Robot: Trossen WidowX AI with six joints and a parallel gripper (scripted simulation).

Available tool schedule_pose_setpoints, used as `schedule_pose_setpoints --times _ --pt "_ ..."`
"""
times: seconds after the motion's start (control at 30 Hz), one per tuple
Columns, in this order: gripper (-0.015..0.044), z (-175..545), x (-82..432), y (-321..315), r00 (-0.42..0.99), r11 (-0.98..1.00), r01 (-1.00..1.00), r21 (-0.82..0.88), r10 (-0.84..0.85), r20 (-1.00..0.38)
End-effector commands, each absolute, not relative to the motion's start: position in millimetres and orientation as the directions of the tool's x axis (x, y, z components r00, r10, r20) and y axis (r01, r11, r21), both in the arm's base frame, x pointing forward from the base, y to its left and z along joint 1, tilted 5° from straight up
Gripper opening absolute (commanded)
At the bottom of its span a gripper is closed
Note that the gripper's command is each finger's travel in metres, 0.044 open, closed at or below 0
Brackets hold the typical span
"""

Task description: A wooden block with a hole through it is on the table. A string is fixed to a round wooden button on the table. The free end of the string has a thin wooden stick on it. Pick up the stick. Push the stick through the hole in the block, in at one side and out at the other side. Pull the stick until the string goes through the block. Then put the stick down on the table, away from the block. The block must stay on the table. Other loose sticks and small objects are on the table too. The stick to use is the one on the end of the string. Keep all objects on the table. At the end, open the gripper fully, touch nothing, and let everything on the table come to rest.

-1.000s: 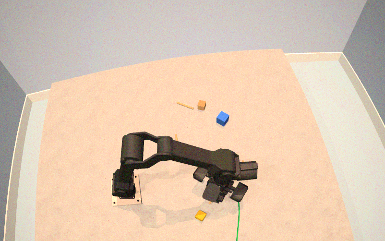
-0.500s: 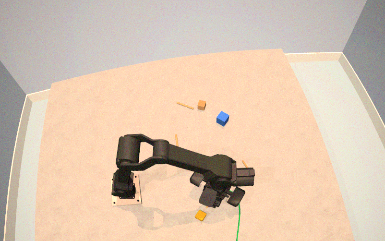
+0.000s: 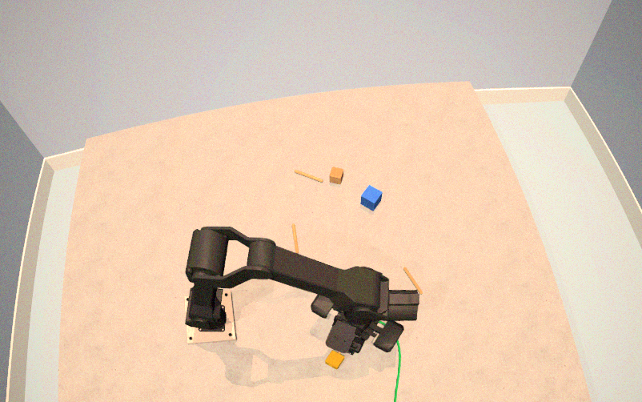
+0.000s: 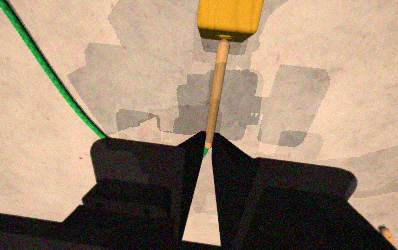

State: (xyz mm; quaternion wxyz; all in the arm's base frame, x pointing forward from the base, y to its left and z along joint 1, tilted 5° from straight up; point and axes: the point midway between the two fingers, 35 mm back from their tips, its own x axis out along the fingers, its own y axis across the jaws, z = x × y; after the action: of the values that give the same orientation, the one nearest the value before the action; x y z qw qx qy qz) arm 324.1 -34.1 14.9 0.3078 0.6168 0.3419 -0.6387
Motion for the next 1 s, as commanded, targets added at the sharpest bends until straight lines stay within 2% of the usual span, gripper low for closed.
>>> schedule_pose_setpoints --times 0.0,0.97 --pt "0.0000 17 323 -36 -0.040 -0.572 0.819 -0.048 0.027 -0.999" --pt "0.0000 18 308 -59 -0.040 -0.572 0.819 -0.048 0.026 -0.999"
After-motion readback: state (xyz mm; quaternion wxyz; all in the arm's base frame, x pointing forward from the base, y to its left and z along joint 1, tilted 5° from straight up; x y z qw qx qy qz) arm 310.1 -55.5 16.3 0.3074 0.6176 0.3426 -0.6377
